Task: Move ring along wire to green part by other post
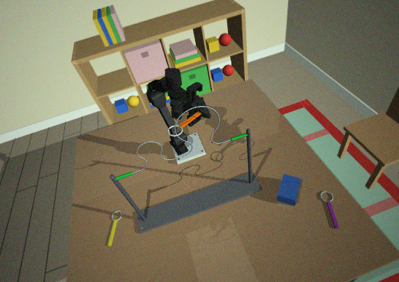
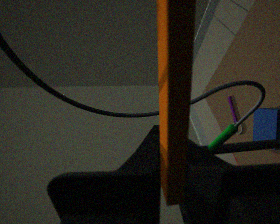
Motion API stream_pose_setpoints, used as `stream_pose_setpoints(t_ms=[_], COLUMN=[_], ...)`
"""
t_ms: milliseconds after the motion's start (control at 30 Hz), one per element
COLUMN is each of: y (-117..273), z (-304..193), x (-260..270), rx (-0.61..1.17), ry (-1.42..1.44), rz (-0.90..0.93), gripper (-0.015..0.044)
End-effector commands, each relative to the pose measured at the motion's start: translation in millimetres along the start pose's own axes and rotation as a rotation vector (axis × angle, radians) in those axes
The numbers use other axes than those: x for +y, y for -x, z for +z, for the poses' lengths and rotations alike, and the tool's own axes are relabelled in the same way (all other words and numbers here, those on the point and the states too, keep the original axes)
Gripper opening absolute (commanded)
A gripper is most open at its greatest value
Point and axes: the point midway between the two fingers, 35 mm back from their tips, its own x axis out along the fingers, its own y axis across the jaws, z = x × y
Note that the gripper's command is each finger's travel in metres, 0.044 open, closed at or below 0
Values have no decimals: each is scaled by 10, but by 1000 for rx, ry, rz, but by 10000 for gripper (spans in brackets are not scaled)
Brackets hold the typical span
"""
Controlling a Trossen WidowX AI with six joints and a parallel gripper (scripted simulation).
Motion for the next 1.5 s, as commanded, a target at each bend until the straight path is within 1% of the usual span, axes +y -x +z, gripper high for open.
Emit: stream_pose_setpoints(t_ms=[0,1467], y=[-14,-5], z=[5,70], x=[-10,-223], rx=[-9,-69], ry=[48,523], rz=[-24,-290], gripper=[-150,-150])
